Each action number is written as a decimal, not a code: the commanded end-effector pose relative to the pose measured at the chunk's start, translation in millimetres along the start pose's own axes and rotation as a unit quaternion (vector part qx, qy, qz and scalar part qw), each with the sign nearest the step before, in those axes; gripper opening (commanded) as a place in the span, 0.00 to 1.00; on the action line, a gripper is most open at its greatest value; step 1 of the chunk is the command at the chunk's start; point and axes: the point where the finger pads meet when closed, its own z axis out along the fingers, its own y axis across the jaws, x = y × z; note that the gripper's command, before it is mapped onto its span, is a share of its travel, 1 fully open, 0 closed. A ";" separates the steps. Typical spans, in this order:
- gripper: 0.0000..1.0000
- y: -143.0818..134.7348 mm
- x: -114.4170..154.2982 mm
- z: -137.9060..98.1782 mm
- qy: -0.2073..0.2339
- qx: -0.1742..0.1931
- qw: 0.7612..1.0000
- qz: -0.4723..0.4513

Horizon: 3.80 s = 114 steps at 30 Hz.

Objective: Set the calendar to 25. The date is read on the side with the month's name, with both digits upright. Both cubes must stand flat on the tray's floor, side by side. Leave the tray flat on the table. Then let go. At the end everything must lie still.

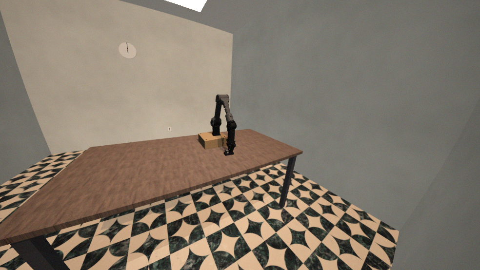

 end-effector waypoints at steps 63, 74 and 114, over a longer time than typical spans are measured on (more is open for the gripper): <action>0.60 -1.0 -0.1 -88.3 0.000 0.003 1.000 0.000; 1.00 0.0 0.1 -90.0 0.000 0.000 1.000 0.000; 1.00 -0.6 -0.1 -165.3 0.000 0.003 1.000 0.000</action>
